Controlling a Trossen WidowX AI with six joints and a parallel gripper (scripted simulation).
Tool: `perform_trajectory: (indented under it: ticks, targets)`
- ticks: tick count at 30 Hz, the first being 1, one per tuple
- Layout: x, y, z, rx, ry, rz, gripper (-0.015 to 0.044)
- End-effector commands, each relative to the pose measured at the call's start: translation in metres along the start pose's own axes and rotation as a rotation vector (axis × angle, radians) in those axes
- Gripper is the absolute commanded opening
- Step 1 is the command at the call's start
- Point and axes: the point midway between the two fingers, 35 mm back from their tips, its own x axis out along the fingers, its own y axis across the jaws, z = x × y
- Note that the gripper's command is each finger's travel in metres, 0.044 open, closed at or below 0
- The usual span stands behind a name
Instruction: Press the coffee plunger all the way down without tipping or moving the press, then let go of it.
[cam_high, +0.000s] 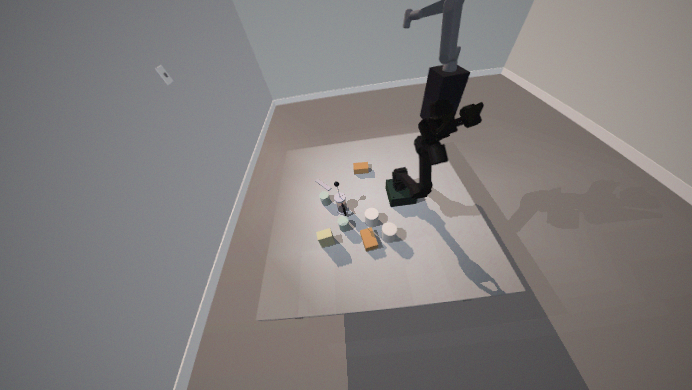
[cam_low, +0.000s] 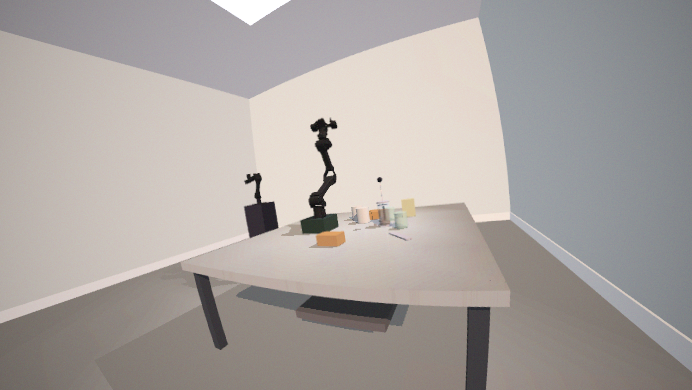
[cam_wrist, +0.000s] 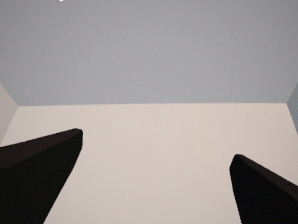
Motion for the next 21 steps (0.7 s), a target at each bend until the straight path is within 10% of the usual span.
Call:
perform_trajectory:
  ticks: [1, 21]
  targets:
    - [0.0, 0.001, 0.002, 0.012, -0.005, 0.001, 0.0426]
    - [-0.106, 0.043, 0.227, 1.21, -0.635, 0.461, 0.044]
